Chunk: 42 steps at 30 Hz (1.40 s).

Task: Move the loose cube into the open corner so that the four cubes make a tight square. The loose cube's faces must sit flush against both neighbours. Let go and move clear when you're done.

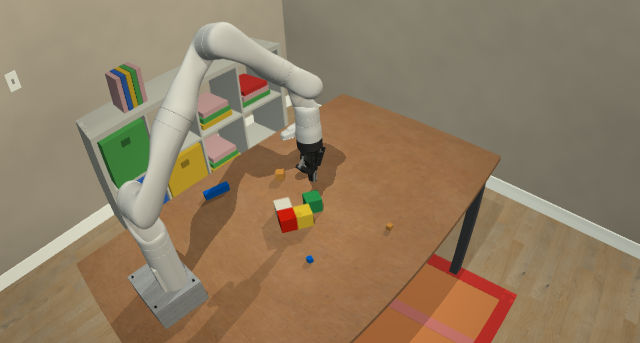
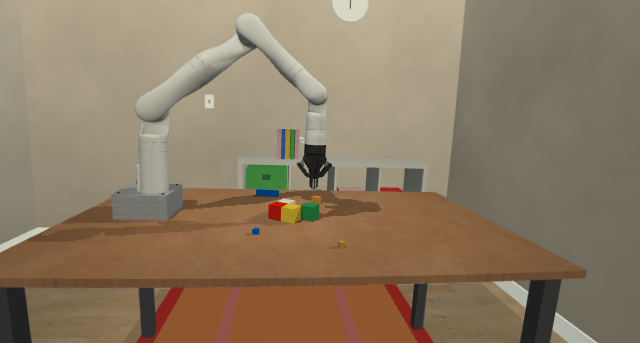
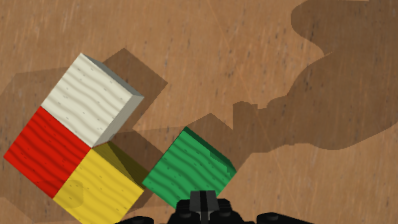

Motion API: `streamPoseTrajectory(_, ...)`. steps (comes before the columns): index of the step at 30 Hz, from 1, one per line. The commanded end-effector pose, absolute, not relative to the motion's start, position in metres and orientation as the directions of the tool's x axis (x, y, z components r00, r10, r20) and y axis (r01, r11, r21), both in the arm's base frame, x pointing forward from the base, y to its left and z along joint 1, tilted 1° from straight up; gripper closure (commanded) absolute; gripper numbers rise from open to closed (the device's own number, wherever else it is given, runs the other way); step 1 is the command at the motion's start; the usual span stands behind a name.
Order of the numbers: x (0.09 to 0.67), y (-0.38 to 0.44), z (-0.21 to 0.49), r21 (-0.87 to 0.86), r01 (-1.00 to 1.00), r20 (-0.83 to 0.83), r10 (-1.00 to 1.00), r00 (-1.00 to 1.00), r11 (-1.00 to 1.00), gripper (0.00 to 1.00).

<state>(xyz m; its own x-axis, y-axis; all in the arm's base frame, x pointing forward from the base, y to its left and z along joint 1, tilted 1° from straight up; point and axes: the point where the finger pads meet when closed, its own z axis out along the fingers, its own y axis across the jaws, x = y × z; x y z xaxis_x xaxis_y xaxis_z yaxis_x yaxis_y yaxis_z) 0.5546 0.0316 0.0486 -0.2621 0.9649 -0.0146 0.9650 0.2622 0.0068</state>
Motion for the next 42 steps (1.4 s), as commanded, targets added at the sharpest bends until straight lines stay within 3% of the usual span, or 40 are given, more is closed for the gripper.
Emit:
streamPoseTrajectory(1,0.557,0.027,0.05,0.011,0.952,-0.009,0.952,-0.307,0.307,0.9)
streamPoseTrajectory(15,0.566,0.023,0.05,0.005,0.639,-0.013,0.639,-0.769,0.769,0.9)
streamPoseTrajectory(24,0.57,0.021,0.05,0.001,0.38,-0.014,0.38,-0.925,0.925,0.9)
streamPoseTrajectory(42,0.58,0.016,0.05,-0.008,-0.268,-0.011,-0.268,-0.963,0.963,0.9)
